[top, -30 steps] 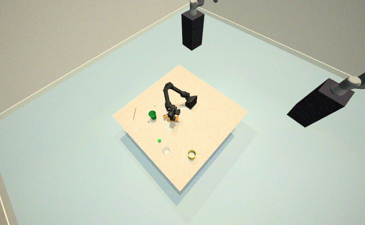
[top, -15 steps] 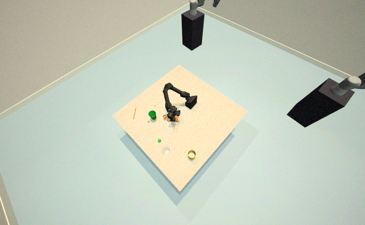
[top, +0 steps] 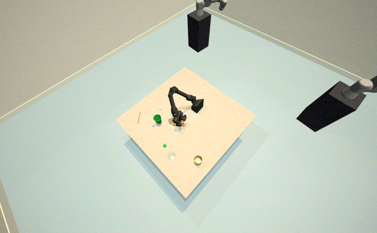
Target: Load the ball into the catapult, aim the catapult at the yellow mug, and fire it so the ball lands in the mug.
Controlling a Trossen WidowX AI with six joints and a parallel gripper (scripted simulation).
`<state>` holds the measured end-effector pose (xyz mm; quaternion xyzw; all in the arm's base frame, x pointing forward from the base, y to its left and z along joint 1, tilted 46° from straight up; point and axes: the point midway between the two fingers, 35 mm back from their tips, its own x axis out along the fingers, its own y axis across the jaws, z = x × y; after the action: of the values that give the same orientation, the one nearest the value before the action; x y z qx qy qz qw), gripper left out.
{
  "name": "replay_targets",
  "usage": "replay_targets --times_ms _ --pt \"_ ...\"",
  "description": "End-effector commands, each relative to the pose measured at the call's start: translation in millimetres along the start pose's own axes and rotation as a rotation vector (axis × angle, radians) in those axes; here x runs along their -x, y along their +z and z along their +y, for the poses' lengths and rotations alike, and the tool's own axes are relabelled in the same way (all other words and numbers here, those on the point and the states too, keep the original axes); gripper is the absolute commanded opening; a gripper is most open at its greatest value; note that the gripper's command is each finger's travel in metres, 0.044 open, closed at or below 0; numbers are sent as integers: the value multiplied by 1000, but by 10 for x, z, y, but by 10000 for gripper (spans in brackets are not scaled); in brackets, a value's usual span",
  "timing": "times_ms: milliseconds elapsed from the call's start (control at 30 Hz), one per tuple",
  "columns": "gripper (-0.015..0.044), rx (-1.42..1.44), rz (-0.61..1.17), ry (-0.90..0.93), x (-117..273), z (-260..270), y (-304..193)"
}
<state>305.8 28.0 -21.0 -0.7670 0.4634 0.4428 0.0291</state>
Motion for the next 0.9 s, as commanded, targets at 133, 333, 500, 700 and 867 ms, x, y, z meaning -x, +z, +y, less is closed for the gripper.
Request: replay_targets --times_ms 133,333,500,700,867 --pt "335 0 0 1 -5 2 2" --pt "177 0 0 1 -5 2 2" --pt "144 0 0 1 -5 2 2" --pt "26 4 -3 1 382 -6 8" --pt "0 -1 -3 2 499 -14 22"
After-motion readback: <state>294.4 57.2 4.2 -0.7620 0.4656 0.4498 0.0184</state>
